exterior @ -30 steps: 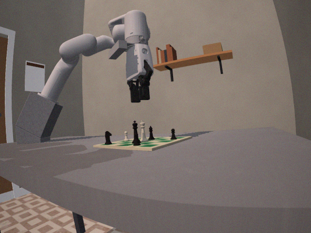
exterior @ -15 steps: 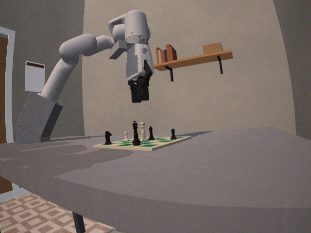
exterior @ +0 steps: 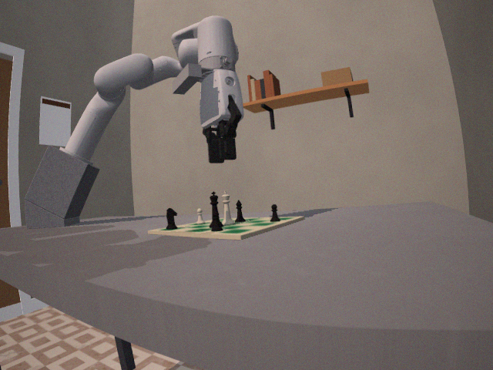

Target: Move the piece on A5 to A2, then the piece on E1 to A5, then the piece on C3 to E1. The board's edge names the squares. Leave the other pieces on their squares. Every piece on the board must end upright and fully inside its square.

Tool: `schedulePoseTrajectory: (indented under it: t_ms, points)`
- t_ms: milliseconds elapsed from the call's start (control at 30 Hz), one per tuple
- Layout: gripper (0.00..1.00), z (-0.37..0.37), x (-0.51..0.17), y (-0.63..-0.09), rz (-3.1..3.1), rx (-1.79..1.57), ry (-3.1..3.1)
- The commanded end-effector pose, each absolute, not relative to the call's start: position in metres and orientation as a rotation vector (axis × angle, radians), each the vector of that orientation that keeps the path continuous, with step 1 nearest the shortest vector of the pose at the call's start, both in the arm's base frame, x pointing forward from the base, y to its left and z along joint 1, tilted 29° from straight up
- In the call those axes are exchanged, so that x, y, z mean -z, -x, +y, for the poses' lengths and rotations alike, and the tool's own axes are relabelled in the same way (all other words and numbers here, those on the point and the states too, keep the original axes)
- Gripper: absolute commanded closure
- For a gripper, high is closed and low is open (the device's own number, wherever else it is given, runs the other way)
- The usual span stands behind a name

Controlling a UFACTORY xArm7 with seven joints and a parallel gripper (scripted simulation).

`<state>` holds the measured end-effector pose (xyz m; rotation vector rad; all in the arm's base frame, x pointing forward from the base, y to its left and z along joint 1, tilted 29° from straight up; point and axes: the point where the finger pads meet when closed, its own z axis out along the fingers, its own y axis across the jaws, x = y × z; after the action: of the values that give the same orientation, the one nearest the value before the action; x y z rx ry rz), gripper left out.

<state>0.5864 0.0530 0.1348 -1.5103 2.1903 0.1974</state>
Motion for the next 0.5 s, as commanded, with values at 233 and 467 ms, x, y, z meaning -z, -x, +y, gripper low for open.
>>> schedulePoseTrajectory:
  t_ms: [233,467]
  points:
    - [0.57,0.0517,-0.1359,-0.5877,2.189,-0.193,1.507]
    - [0.57,0.0534,-0.132,-0.5891,2.19,-0.193,1.507]
